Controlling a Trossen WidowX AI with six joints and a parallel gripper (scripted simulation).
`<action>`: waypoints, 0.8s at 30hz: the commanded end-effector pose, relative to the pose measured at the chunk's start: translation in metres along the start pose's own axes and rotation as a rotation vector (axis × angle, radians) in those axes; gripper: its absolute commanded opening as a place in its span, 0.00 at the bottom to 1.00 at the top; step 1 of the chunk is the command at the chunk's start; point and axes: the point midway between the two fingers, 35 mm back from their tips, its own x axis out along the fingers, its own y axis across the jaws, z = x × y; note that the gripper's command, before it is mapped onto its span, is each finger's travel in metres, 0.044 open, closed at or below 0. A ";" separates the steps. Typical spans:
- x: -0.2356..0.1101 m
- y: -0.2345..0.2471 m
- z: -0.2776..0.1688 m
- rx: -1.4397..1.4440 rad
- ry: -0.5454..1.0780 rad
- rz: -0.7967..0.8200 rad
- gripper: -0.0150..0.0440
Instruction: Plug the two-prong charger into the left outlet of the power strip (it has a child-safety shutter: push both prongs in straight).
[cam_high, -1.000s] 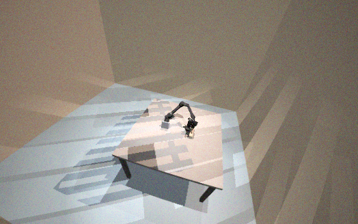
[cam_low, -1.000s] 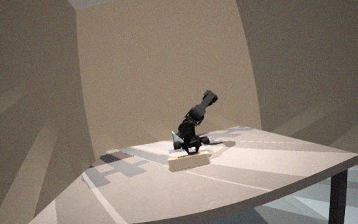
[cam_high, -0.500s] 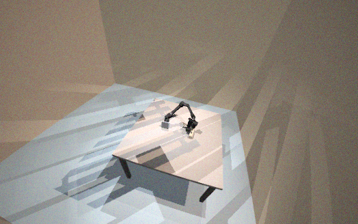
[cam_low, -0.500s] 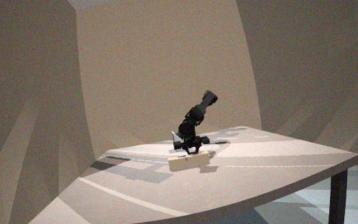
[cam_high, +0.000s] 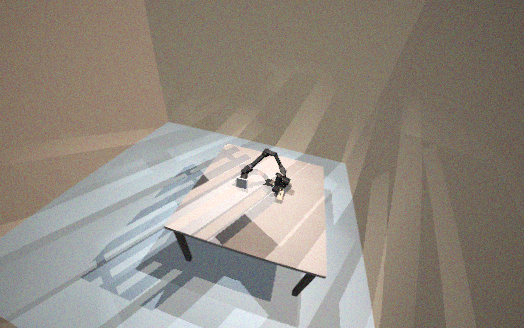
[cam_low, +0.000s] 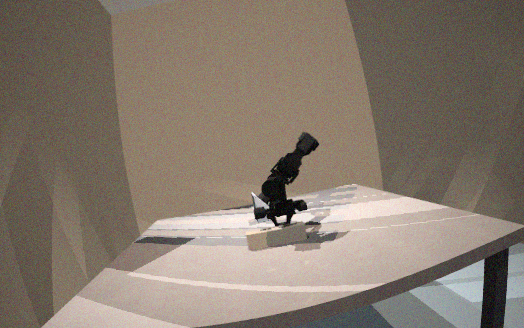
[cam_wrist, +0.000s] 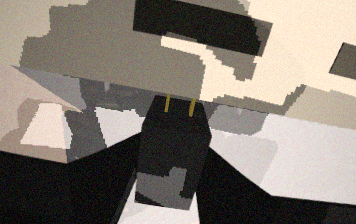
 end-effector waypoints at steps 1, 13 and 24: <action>0.000 0.001 0.000 0.008 -0.001 0.005 0.25; 0.000 0.001 0.001 0.008 -0.001 0.005 0.25; 0.000 0.001 0.003 0.008 -0.001 0.005 0.25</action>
